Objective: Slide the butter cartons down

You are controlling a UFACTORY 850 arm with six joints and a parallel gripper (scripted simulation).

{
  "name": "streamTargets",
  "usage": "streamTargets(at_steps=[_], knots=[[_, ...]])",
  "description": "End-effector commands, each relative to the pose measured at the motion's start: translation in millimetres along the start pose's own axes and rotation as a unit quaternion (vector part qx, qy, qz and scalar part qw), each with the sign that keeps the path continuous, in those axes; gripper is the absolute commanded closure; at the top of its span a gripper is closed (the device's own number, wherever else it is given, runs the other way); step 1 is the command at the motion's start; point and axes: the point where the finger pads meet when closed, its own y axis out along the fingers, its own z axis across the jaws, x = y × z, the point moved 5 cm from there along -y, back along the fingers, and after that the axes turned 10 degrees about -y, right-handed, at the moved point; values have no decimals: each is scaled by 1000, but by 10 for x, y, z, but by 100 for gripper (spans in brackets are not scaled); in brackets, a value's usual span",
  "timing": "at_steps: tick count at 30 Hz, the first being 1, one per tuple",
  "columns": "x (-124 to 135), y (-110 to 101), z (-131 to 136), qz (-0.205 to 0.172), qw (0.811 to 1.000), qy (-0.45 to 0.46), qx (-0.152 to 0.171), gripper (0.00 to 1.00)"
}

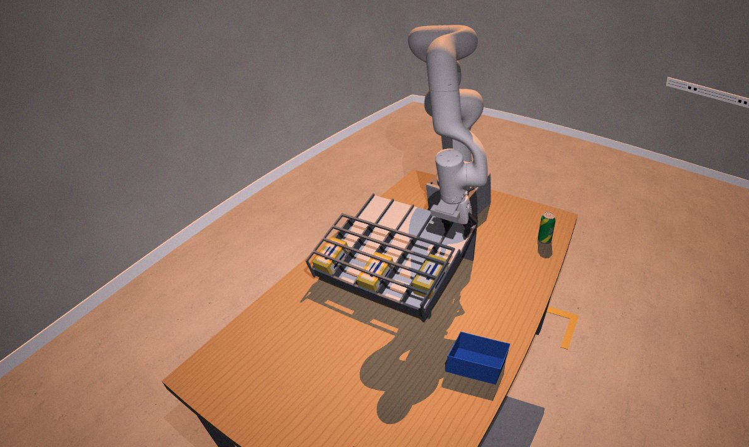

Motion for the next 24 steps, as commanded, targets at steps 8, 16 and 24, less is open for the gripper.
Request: streamTargets(at_steps=[8, 16, 24], knots=[[-5, -6, -2, 1, 1000, 0, 0, 23], [-5, -6, -2, 1, 1000, 0, 0, 22], [-5, -6, -2, 1, 1000, 0, 0, 22]])
